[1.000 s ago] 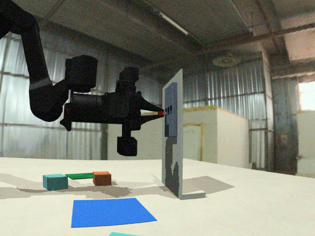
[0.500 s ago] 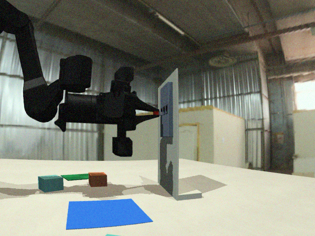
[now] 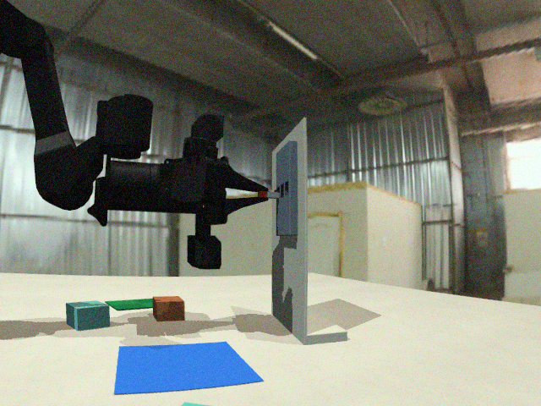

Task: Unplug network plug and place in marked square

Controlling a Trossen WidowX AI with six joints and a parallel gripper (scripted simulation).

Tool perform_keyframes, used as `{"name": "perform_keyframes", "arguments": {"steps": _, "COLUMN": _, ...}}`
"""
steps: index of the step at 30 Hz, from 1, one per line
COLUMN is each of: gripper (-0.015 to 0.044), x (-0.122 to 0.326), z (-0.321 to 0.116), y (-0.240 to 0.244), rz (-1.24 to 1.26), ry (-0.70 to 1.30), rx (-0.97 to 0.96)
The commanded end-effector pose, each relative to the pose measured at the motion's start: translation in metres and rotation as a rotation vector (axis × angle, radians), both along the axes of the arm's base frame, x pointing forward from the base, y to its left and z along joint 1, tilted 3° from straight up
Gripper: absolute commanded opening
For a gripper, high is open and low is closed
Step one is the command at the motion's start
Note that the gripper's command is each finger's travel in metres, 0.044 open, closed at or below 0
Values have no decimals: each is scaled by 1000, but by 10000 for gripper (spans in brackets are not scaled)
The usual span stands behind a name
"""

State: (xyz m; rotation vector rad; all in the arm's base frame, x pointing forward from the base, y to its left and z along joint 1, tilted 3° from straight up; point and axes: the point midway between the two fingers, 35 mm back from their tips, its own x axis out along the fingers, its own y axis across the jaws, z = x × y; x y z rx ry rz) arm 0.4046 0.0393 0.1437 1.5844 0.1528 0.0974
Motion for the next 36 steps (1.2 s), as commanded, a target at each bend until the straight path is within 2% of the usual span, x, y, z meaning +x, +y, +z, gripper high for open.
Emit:
{"name": "perform_keyframes", "arguments": {"steps": 1, "gripper": 0, "x": -5, "z": 0, "y": 0, "rz": 1, "ry": 2, "rx": 1}}
{"name": "perform_keyframes", "arguments": {"steps": 36, "gripper": 0, "x": -26, "z": 0, "y": 5, "rz": 1, "ry": 3, "rx": 1}}
